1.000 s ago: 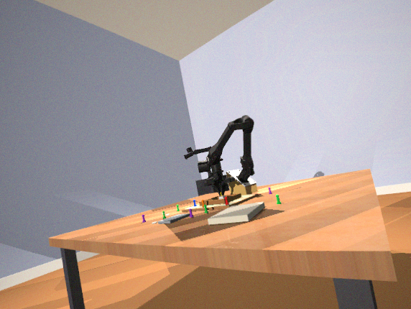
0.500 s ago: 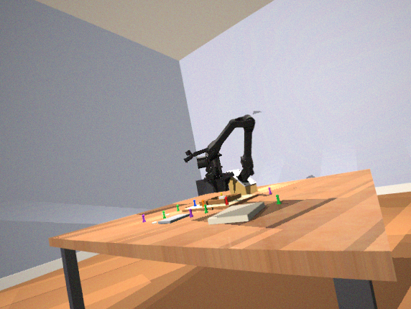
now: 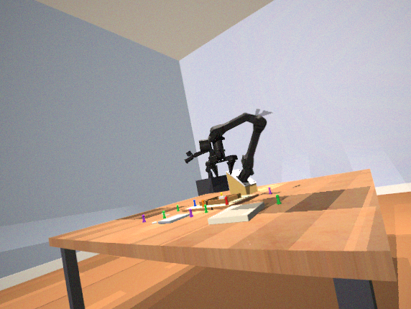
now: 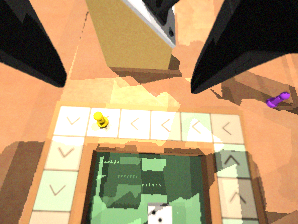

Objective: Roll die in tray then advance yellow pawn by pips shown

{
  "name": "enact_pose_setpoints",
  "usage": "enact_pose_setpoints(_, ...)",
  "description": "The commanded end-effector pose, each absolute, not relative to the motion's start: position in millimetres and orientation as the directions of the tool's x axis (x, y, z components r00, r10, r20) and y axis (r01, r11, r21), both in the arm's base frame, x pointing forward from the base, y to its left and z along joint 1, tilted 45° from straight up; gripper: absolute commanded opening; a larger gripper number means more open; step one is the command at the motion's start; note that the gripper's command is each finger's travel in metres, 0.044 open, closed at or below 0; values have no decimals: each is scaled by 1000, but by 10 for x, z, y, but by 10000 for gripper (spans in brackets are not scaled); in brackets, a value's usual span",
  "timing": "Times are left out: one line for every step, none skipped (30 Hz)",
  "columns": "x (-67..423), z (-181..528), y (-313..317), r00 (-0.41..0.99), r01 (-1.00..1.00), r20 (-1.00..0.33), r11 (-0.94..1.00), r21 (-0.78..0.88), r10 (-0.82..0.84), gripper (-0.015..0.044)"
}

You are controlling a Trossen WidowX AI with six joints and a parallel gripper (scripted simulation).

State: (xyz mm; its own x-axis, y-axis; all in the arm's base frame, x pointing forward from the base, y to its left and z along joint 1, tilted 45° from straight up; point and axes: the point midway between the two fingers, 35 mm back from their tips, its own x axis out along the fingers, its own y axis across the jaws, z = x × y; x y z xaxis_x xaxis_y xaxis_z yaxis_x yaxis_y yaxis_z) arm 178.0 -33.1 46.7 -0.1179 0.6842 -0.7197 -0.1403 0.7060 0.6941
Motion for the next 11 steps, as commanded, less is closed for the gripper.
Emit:
enact_pose_setpoints(1764, 753, -315, -120, -161, -719, 701, 695, 685, 440)
enact_pose_setpoints(1764, 753, -315, -120, -161, -719, 701, 695, 685, 440)
enact_pose_setpoints(1764, 753, -315, -120, -161, -719, 701, 695, 685, 440)
enact_pose_setpoints(1781, 638, -330, -114, -155, -724, 708, 689, 680, 440)
enact_pose_setpoints(1781, 638, -330, -114, -155, -724, 708, 689, 680, 440)
enact_pose_setpoints(1781, 638, -330, -114, -155, -724, 708, 689, 680, 440)
enact_pose_setpoints(1781, 638, -330, -114, -155, -724, 708, 689, 680, 440)
enact_pose_setpoints(1781, 638, -330, -114, -155, -724, 708, 689, 680, 440)
enact_pose_setpoints(1781, 638, -330, -114, -155, -724, 708, 689, 680, 440)
enact_pose_setpoints(1781, 638, -330, -114, -155, -724, 708, 689, 680, 440)
enact_pose_setpoints(1781, 638, -330, -114, -155, -724, 708, 689, 680, 440)
